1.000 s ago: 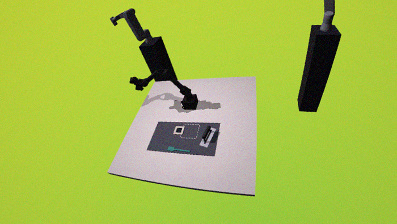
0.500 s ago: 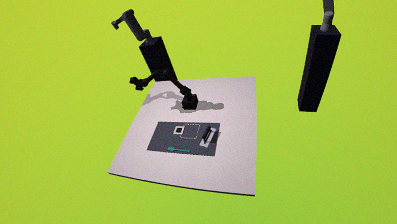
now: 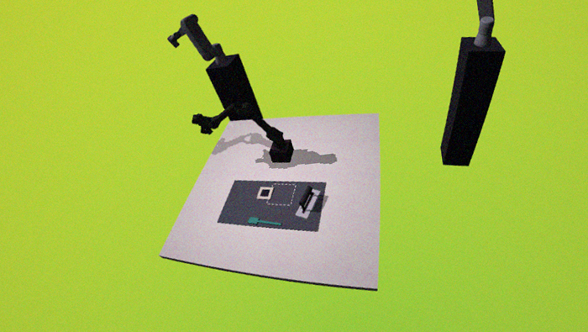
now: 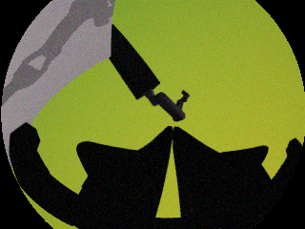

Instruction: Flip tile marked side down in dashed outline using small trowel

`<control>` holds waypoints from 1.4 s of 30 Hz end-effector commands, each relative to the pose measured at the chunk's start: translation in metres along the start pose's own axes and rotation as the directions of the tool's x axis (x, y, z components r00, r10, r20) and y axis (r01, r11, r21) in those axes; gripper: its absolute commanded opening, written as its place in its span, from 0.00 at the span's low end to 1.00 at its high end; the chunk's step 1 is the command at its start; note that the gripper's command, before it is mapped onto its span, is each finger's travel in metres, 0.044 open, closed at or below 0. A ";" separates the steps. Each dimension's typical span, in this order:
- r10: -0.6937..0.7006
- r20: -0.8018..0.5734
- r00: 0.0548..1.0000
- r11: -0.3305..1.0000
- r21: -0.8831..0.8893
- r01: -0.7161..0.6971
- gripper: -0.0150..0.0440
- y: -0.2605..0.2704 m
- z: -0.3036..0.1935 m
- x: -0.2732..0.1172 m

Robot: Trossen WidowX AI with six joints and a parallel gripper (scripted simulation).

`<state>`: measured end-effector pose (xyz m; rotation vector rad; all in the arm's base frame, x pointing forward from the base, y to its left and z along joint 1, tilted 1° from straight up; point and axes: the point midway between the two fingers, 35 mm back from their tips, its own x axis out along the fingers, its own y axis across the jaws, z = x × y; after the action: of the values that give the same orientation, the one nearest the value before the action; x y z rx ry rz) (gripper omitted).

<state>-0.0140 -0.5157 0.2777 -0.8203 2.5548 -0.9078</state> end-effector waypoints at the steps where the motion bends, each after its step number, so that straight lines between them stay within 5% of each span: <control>1: 0.000 0.000 1.000 1.000 0.000 0.000 0.25 0.000 0.000 0.000; 8: 0.000 0.000 1.000 1.000 0.000 0.000 0.25 0.000 0.000 0.000; 19: -0.077 0.115 0.990 0.995 -0.057 0.084 0.71 -0.020 0.033 -0.037; 42: -0.310 0.646 0.698 0.822 -0.186 0.538 0.71 -0.047 0.154 -0.279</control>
<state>0.2686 -0.4654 0.2259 -1.5329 2.0647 -0.2496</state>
